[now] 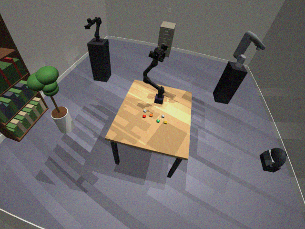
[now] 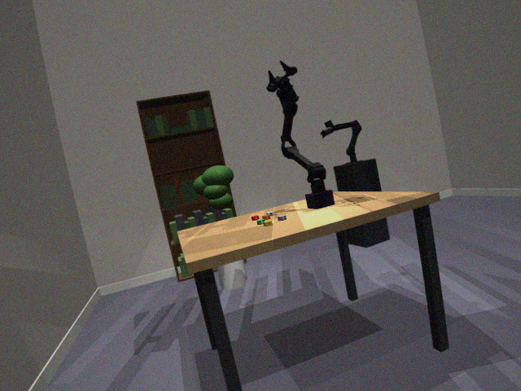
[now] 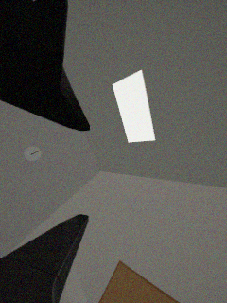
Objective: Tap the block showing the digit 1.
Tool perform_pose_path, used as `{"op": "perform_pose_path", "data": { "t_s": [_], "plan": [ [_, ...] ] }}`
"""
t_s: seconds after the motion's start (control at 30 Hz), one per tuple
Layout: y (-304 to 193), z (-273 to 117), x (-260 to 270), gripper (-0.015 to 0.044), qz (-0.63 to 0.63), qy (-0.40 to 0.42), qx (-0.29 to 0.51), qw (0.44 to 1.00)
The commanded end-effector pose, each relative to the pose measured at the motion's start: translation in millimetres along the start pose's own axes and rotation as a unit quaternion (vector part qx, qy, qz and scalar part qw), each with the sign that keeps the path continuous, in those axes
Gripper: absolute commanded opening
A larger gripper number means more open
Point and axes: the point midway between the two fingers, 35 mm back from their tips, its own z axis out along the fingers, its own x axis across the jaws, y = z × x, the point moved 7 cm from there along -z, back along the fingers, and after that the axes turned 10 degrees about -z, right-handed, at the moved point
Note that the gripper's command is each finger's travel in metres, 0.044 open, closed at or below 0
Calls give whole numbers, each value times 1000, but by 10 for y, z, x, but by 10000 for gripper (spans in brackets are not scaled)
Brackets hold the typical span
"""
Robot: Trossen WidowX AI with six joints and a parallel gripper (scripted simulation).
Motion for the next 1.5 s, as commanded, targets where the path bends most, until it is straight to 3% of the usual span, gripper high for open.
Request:
{"op": "perform_pose_path", "data": {
  "t_s": [0.0,0.17,0.4,0.6,0.8,1.13,1.47],
  "plan": [
    [-11,2,6,400,-3,-1,1,1000],
    [-410,99,134,400,-116,-22,37,992],
    [-1238,325,3,400,-315,-72,135,937],
    [-1891,463,-582,400,-453,-137,253,844],
    [-2241,414,-1383,400,-523,-211,371,738],
    [-2263,-122,-2723,400,-515,-340,548,565],
    [-1853,-1182,-3674,400,-373,-462,686,421]
  ]
}}
